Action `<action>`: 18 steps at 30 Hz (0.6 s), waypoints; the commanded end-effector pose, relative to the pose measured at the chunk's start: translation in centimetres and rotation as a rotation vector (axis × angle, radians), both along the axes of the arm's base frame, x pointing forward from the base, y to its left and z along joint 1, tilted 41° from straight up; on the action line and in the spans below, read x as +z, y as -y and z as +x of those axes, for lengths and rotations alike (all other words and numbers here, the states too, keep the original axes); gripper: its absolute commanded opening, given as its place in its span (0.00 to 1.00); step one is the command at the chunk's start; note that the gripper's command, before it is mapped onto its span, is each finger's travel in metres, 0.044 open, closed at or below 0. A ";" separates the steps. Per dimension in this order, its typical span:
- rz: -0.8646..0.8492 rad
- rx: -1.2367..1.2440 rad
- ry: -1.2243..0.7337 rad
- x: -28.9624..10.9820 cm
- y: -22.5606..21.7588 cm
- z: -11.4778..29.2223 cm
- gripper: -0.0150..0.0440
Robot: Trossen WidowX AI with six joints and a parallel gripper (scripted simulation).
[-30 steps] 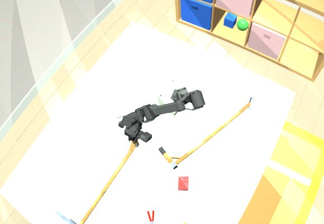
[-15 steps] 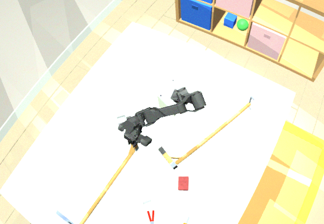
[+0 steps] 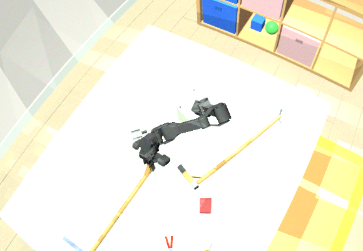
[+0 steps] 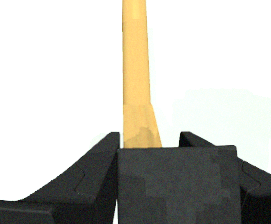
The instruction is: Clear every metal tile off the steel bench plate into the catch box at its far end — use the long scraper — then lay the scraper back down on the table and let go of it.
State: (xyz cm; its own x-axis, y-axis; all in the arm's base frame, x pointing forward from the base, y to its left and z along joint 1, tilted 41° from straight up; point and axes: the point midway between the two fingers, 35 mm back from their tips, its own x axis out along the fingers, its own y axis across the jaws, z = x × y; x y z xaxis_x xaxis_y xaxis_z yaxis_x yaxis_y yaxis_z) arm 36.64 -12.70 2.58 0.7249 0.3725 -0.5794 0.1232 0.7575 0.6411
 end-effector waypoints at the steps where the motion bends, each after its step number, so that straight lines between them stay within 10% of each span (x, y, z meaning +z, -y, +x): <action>1: -0.007 0.004 0.014 0.4 0.3 0.9 0.25; 18: -0.008 0.004 0.015 0.2 1.0 2.6 0.25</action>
